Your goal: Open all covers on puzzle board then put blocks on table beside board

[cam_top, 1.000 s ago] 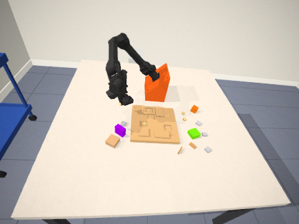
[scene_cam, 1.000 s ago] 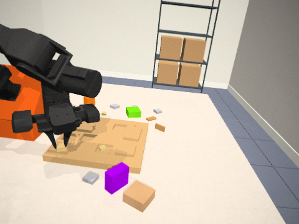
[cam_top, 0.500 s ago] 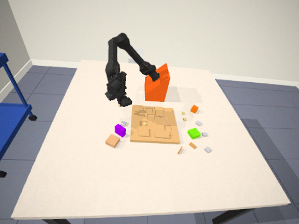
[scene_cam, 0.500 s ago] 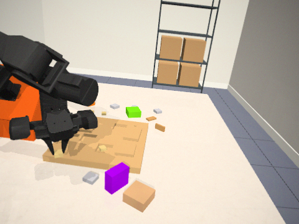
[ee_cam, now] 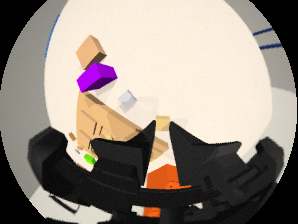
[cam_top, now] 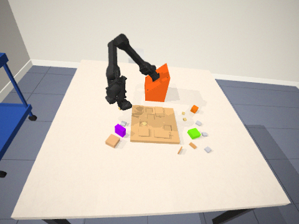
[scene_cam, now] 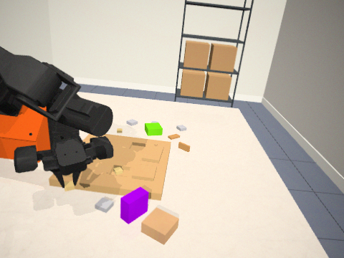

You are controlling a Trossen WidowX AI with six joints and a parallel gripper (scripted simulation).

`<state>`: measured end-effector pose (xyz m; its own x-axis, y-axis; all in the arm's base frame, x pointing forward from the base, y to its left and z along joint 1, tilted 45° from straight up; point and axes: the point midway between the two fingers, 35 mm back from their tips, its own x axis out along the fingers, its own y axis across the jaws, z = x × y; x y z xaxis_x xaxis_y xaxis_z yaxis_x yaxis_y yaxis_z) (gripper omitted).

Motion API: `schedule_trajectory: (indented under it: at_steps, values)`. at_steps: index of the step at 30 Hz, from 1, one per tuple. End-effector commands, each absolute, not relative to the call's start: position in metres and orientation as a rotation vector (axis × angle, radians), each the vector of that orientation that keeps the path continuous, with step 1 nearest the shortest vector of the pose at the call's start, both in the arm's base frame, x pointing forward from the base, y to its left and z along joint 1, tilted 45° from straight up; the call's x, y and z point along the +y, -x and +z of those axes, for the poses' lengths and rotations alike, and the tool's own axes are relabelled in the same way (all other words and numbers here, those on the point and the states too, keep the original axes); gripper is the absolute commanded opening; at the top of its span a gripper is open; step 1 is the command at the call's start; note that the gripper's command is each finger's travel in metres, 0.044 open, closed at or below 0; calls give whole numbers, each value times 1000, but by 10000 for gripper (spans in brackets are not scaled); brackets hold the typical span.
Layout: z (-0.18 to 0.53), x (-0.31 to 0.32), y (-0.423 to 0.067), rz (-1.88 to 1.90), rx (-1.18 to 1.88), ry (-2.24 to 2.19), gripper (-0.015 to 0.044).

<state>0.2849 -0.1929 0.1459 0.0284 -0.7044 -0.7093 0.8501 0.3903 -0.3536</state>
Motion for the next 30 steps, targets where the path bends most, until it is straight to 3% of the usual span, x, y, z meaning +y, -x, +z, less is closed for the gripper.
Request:
schedule_trajectory:
  at_steps: [1,30]
  values:
    - [140,-196,-285,-1204,969,-184,80]
    - [107,-230,-283,-1206,966,-178,80]
